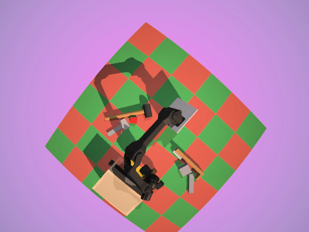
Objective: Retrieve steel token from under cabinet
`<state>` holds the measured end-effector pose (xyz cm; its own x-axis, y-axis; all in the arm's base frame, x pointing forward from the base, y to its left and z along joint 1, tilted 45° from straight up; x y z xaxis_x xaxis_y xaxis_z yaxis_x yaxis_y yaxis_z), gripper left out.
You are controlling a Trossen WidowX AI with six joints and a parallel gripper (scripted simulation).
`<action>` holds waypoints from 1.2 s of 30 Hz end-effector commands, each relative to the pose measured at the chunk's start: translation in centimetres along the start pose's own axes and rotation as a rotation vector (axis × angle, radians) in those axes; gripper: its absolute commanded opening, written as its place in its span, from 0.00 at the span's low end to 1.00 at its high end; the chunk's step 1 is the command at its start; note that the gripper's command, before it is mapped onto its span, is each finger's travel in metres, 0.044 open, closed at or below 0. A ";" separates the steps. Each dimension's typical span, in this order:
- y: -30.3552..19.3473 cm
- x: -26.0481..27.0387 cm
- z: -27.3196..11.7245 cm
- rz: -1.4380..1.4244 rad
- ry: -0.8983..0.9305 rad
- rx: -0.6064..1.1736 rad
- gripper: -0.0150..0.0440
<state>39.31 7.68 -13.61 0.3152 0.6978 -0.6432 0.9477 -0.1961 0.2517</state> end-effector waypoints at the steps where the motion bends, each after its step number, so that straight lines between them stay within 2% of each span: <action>1: 0.1 -0.7 0.1 -0.002 -0.011 -0.006 0.25; 36: 0.9 -4.3 0.1 -0.003 -0.013 -0.006 0.25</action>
<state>38.87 5.00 -11.10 0.3108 0.6971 -0.6461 0.9492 -0.1923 0.2492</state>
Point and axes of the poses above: the point midway between the two fingers, 35 mm back from their tips, its own z axis out along the fingers, its own x axis across the jaws, y = z × x, the point moved 7 cm from there along -z, back along the fingers, and after that the axes turned 12 degrees about z, right-handed, at the moved point
